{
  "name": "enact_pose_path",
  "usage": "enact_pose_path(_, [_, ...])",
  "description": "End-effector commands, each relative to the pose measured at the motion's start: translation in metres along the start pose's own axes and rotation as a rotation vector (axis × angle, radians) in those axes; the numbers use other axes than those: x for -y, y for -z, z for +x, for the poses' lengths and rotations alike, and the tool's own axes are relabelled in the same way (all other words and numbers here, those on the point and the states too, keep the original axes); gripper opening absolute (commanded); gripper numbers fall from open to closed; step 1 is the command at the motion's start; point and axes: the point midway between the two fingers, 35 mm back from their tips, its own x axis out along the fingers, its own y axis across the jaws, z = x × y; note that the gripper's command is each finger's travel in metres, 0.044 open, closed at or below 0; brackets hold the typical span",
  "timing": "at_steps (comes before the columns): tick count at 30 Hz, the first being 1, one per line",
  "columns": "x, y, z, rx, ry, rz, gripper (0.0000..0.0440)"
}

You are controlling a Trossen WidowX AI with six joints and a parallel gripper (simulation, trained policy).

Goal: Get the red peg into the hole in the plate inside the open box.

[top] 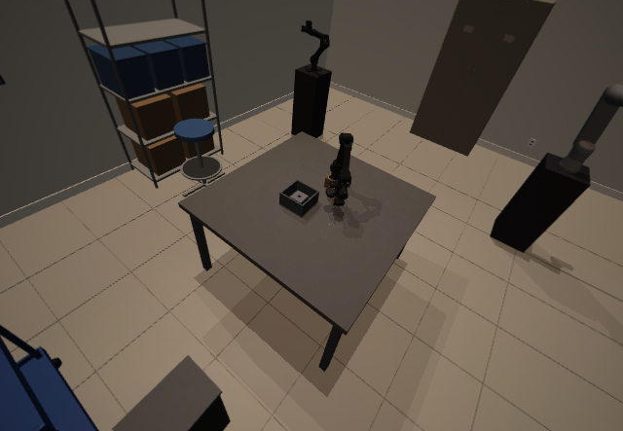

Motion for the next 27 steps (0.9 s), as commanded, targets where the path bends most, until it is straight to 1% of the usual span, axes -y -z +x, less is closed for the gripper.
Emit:
enact_pose_path(1, [0.002, 0.002, 0.014, 0.003, 0.008, -0.008, 0.0336])
enact_pose_path(6, [0.004, 0.005, 0.025, -0.008, 0.028, -0.006, 0.0205])
enact_pose_path(14, [0.01, 0.008, 0.031, -0.03, 0.09, -0.014, 0.0002])
enact_pose_path(18, [0.009, 0.0, 0.024, 0.002, 0.095, -0.019, 0.0])
enact_pose_path(27, [0.006, -0.02, -0.006, 0.06, 0.087, -0.018, 0.0])
